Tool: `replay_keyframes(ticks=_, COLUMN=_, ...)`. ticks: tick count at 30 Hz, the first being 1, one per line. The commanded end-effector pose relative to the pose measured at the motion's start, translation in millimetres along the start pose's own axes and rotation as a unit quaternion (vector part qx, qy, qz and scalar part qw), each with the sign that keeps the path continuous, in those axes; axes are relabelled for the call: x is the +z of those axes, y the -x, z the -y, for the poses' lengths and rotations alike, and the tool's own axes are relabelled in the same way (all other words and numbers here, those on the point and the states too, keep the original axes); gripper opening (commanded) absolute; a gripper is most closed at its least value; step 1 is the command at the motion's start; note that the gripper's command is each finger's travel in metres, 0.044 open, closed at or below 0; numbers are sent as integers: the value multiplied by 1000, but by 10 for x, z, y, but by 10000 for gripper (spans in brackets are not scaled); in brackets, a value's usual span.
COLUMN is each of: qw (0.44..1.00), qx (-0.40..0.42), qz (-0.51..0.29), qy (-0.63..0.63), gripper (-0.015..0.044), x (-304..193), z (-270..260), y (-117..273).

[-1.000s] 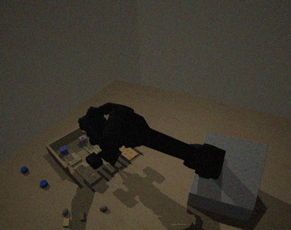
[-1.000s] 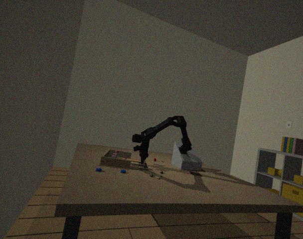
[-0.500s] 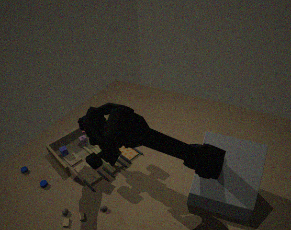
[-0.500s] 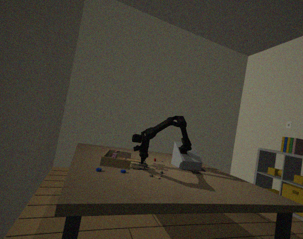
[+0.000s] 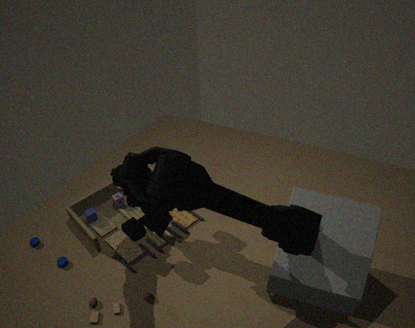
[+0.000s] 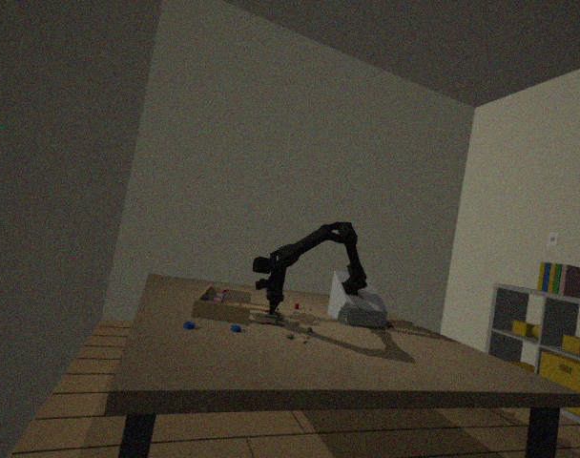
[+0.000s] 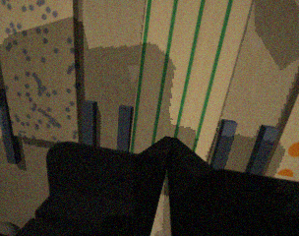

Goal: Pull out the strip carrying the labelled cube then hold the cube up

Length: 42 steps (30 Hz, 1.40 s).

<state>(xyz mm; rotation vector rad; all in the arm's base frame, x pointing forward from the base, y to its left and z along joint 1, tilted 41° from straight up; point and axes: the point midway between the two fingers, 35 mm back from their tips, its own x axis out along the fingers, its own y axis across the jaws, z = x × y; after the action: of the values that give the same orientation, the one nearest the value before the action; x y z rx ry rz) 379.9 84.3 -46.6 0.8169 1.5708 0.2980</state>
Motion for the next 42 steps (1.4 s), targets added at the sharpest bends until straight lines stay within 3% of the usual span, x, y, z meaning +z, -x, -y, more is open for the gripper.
replay_keyframes(ticks=1, qw=1000, qx=1, qz=-2, qy=0, gripper=0, x=1, z=-5, y=-34)
replay_keyframes(ticks=42, qw=1000, qx=1, qz=-4, qy=-2, gripper=0, x=-464, z=7, y=-49)
